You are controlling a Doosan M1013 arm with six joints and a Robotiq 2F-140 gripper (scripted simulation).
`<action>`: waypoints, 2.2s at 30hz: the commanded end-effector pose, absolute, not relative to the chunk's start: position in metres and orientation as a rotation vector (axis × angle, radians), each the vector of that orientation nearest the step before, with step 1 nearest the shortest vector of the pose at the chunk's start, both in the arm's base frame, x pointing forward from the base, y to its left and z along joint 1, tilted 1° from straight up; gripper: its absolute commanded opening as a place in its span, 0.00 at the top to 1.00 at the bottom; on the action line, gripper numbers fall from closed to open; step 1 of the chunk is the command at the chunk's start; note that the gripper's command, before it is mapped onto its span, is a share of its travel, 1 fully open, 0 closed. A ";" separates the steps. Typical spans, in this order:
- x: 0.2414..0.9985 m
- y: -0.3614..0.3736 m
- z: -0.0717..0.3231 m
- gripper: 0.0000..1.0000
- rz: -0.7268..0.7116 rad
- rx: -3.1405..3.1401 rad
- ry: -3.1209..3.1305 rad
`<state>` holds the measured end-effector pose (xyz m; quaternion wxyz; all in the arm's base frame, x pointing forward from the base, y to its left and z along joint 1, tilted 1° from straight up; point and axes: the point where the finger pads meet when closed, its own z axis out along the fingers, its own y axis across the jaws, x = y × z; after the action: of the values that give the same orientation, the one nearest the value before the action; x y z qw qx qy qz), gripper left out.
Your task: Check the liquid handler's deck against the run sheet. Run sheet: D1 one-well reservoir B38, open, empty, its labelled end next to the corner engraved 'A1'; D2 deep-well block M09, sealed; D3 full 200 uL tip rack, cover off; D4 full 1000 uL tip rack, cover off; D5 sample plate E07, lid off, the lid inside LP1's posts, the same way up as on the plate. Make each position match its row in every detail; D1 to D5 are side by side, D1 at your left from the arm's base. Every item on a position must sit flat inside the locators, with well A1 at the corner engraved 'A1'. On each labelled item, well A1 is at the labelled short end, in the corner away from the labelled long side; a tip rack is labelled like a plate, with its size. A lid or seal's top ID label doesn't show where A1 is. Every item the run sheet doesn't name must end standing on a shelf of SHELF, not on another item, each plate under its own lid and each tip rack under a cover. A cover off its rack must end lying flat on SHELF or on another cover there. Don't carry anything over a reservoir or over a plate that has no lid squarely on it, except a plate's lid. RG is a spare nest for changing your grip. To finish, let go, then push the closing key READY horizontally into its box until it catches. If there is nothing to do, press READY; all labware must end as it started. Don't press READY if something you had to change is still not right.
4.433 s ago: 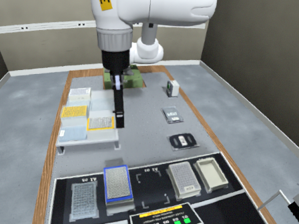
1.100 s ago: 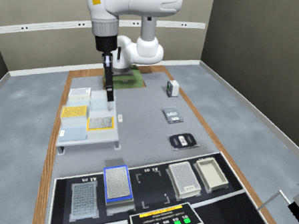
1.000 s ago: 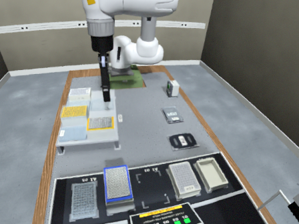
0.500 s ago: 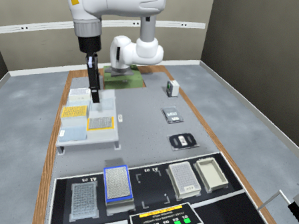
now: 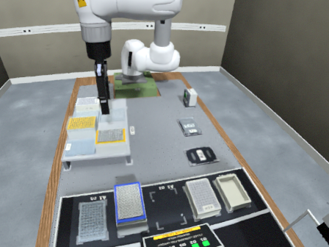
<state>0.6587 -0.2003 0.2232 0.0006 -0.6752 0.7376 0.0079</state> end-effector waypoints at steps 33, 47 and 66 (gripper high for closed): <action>0.657 -0.204 0.167 0.34 0.023 -2.123 2.317; 0.657 -0.204 0.146 0.34 0.023 -2.123 2.317; 0.656 -0.203 0.118 0.34 0.023 -2.123 2.316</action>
<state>0.6575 -0.2010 0.1260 0.0002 -0.6750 0.7378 0.0081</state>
